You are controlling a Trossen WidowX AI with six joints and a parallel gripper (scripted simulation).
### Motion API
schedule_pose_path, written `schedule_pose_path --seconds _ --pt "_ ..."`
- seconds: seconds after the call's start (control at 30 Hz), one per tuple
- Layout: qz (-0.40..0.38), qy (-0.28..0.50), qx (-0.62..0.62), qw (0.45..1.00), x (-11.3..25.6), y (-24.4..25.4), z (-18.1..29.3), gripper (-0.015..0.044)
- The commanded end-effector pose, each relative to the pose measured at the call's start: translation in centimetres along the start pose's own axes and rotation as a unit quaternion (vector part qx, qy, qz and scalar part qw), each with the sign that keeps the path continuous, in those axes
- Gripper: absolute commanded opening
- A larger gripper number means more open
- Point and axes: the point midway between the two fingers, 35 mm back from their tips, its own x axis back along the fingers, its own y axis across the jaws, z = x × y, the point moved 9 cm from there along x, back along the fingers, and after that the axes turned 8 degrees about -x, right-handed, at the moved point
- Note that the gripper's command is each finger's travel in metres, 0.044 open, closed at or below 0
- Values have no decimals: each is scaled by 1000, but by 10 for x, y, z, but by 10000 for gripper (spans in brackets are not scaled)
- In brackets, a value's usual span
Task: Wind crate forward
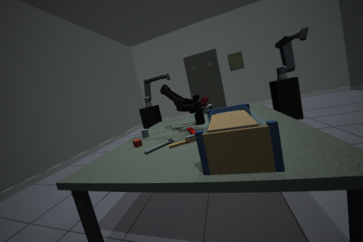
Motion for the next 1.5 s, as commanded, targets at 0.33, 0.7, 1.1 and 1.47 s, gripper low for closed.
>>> schedule_pose_path --seconds 0.33,0.7,1.1,1.47 --pt "-3 4 -3 1000 -53 -1 23 0" --pt "-13 3 -5 1000 -85 -1 51 0" --pt "-30 2 -3 1000 -101 -6 70 0" --pt "-40 0 5 999 -105 -18 70 0"
